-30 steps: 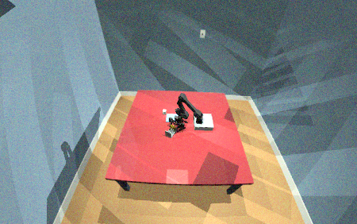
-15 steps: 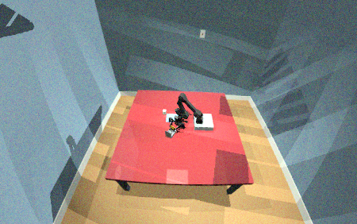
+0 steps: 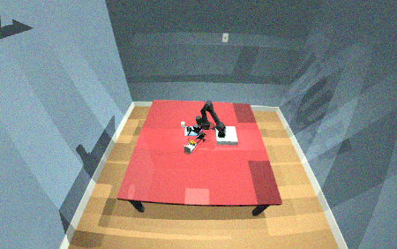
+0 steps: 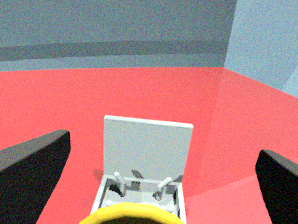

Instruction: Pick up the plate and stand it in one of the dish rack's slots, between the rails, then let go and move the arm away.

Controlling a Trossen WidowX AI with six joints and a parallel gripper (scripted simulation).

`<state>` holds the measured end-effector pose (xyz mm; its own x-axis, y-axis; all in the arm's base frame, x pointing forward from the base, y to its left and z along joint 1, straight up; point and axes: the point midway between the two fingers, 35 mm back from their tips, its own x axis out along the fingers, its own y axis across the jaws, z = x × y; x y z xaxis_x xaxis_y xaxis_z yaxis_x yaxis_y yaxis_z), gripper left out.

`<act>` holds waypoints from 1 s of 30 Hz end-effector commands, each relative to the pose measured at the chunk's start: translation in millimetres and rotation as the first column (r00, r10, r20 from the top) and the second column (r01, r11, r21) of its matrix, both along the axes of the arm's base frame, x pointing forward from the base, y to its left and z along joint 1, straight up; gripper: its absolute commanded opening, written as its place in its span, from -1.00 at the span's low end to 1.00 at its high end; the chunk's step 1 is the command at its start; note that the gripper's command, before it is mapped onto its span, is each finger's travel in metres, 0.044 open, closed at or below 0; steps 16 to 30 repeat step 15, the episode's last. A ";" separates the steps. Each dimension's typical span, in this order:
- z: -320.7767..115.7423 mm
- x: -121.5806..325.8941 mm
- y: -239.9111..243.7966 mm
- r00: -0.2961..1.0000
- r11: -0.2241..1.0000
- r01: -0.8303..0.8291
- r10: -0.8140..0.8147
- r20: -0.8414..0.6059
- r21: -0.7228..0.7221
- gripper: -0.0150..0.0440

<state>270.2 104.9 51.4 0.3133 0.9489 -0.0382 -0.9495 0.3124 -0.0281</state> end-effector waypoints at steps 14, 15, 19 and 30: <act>57.2 24.6 -4.5 0.997 0.997 0.063 -0.061 -0.052 0.037 0.86; 57.2 31.3 -5.9 0.994 0.996 0.085 -0.082 -0.073 0.036 0.86; 57.2 31.3 -5.9 0.994 0.996 0.085 -0.082 -0.073 0.036 0.86; 57.2 31.3 -5.9 0.994 0.996 0.085 -0.082 -0.073 0.036 0.86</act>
